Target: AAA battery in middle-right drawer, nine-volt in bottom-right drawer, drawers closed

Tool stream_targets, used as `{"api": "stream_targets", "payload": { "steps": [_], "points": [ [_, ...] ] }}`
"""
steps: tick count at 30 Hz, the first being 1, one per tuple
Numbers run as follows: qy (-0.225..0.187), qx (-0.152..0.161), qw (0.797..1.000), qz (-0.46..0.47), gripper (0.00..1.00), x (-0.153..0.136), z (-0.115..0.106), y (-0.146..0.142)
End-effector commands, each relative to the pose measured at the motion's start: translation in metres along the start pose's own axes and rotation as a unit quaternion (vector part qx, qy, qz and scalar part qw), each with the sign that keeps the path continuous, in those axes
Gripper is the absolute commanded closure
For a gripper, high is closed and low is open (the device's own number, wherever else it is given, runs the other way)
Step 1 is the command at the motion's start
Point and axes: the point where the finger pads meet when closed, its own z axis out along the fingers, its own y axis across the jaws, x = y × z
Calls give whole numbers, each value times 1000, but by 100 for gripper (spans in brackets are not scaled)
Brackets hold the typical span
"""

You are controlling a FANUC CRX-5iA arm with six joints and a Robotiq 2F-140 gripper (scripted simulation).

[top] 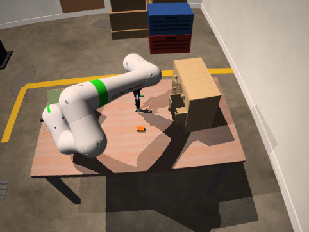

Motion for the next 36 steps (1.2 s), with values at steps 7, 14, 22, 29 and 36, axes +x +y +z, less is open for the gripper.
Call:
{"api": "stream_targets", "payload": {
  "steps": [7,14,22,29,36],
  "points": [
    [0,0,1000,0,85,0,5,0],
    [0,0,1000,0,85,0,15,0],
    [0,0,1000,0,85,0,17,0],
    [0,0,1000,0,85,0,17,0],
    [0,0,1000,0,85,0,17,0]
  ]
}}
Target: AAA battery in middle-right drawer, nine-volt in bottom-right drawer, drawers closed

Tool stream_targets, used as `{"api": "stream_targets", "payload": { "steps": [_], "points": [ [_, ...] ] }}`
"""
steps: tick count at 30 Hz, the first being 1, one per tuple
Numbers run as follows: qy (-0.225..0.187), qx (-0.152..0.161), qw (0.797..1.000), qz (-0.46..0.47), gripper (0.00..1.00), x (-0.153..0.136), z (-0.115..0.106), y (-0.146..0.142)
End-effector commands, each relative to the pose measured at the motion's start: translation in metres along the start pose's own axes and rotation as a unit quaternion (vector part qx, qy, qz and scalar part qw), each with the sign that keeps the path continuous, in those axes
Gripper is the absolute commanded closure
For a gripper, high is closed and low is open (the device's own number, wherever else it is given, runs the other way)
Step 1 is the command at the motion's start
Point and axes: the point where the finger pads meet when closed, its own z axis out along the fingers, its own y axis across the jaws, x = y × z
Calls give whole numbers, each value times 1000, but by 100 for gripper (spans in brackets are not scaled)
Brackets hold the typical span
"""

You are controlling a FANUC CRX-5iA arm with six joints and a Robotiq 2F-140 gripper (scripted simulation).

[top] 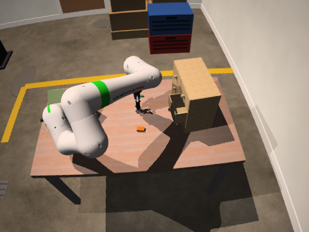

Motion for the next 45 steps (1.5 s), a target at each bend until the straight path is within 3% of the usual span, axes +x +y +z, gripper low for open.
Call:
{"api": "stream_targets", "payload": {
  "steps": [1,3,4,27,30,35,38,45],
  "points": [
    [0,0,1000,0,85,0,0,0],
    [0,0,1000,0,85,0,0,0],
    [0,0,1000,0,97,0,0,0],
    [0,0,1000,0,97,0,-2,0],
    [0,0,1000,0,97,0,-22,0],
    [0,0,1000,0,97,0,-80,0],
    [0,0,1000,0,97,0,-95,0],
    [0,0,1000,0,97,0,-100,0]
  ]
}}
